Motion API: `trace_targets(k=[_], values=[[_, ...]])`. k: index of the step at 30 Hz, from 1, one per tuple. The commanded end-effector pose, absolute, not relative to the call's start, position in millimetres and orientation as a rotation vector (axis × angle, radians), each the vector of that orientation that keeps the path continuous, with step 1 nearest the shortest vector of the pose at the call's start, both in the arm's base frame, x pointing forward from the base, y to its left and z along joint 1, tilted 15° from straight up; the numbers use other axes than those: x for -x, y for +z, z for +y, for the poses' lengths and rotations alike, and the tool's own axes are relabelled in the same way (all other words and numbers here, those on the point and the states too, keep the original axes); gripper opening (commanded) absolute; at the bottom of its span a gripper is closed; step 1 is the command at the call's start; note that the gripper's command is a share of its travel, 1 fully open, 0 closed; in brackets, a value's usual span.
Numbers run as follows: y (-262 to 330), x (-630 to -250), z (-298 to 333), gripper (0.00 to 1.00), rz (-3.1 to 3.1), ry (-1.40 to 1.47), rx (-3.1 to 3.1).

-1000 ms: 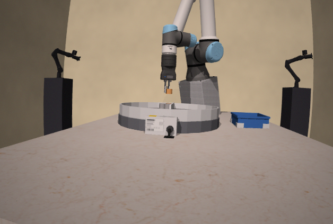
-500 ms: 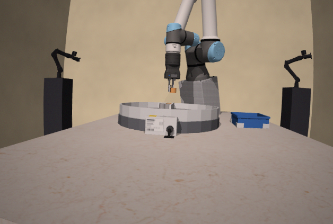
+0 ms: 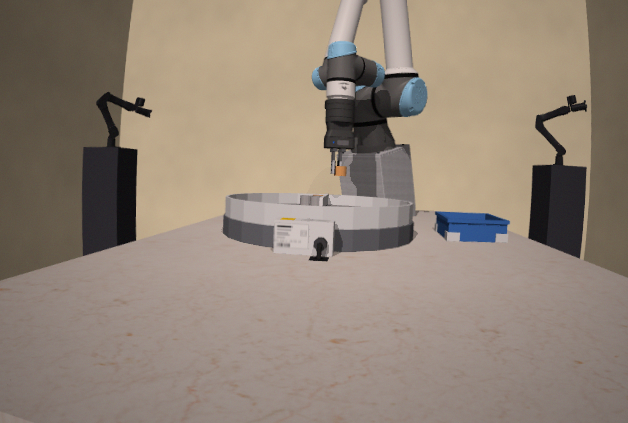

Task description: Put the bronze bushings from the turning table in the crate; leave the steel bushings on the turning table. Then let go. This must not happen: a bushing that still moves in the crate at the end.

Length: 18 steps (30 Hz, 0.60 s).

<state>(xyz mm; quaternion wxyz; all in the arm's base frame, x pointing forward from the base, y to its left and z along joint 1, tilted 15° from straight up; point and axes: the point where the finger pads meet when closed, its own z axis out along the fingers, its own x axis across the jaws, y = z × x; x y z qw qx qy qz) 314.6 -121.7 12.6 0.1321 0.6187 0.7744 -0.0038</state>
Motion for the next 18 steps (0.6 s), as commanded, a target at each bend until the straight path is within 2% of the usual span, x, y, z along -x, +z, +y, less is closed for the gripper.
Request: trace_targets(k=[1,13,18], values=[[10.0,-337.0,-79.2,0.00,2.248,-0.011,-1.794],[10.0,-337.0,-79.2,0.00,2.248,-0.011,-1.794],[6.9,-362.8,-29.0,0.00,2.250,-0.008,-1.792]])
